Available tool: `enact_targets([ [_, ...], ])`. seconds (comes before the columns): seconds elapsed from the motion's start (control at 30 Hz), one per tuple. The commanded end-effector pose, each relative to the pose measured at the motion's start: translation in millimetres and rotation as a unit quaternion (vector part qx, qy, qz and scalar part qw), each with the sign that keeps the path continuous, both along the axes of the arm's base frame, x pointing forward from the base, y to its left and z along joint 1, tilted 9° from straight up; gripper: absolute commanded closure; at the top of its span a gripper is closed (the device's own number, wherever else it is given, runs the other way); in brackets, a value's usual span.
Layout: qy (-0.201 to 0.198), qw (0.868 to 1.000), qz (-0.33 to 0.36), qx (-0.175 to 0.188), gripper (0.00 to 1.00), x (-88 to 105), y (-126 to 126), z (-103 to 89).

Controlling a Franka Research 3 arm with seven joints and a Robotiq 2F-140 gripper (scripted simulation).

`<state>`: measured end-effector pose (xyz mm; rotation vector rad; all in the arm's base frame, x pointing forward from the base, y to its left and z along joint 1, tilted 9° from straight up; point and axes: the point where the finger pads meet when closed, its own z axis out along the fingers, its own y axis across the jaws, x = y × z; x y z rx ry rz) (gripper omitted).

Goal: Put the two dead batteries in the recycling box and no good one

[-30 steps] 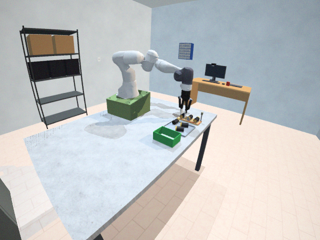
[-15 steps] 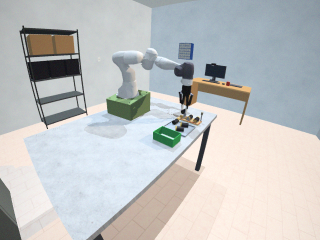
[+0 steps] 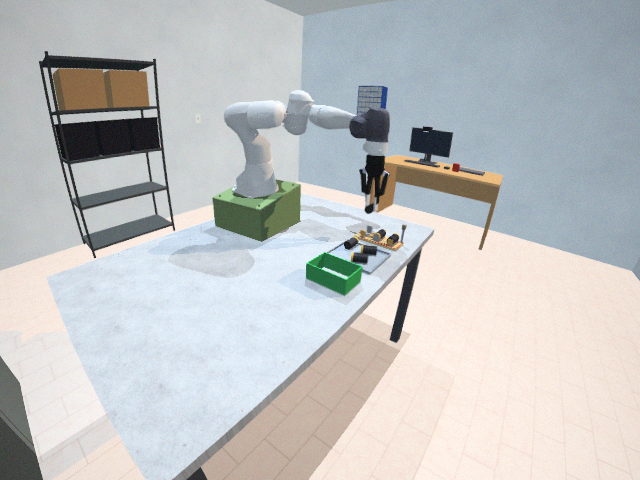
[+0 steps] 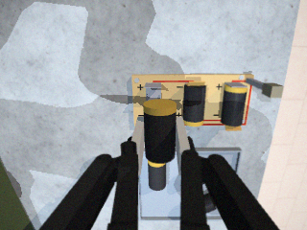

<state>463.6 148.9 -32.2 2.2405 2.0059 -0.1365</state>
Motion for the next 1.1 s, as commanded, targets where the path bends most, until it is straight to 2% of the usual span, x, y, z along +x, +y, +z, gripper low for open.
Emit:
enact_targets([
  [0.0, 0.01, 1.0, -0.003, -0.003, 0.84, -6.9, -3, 1.2],
  [0.13, 0.01, 1.0, -0.003, -0.003, 0.84, -7.3, -7, 1.9],
  [0.27, 0.01, 1.0, -0.003, -0.003, 0.84, -9.8, -31, 5.9],
  [0.37, 0.01, 1.0, -0.003, -0.003, 0.84, -13.5, -68, 12.0],
  [0.47, 0.01, 1.0, -0.003, -0.003, 0.84, -19.0, -121, 20.9],
  [0.53, 0.01, 1.0, -0.003, -0.003, 0.84, -19.0, -121, 20.9],
  [0.63, 0.01, 1.0, -0.003, -0.003, 0.84, -23.8, -169, 28.7],
  [0.77, 0.01, 1.0, -0.003, -0.003, 0.84, -28.1, -211, 35.7],
  [0.9, 0.01, 1.0, -0.003, -0.003, 0.84, -30.1, -231, 39.0],
  [1.07, 0.01, 1.0, -0.003, -0.003, 0.84, -30.5, -234, 39.6],
])
